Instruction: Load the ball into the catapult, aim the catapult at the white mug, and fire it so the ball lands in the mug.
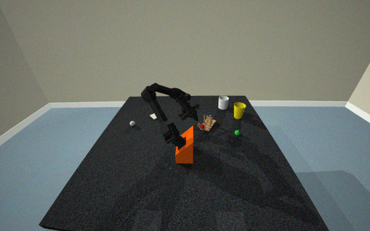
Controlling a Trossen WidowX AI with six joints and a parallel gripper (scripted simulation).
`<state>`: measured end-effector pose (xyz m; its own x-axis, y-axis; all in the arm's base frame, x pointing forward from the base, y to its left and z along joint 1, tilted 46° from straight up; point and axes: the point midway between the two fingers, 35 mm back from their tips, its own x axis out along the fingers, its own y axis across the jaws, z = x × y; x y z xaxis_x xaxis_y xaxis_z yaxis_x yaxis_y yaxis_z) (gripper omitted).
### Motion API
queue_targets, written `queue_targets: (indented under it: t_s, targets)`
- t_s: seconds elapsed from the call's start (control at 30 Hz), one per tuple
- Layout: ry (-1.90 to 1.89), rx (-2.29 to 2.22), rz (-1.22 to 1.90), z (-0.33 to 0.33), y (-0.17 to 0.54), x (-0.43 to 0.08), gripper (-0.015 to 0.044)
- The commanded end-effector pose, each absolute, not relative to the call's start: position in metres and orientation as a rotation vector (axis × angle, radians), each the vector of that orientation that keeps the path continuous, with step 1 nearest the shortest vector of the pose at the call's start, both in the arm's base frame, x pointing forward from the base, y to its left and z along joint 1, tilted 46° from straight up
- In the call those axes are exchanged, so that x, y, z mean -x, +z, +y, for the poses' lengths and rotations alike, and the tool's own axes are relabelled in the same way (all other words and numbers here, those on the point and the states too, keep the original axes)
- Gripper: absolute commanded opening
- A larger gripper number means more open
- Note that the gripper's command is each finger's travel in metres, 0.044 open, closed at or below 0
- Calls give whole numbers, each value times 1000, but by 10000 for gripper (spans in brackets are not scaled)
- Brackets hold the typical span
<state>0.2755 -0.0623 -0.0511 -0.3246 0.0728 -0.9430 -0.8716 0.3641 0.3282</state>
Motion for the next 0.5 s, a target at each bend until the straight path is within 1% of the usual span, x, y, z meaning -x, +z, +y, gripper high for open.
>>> queue_targets:
  t_s: [0.0, 0.47]
  targets:
    - [1150, 726, 1598, -58, -56, -275, 0]
    - [1152, 725, 1598, -41, -72, -275, 0]
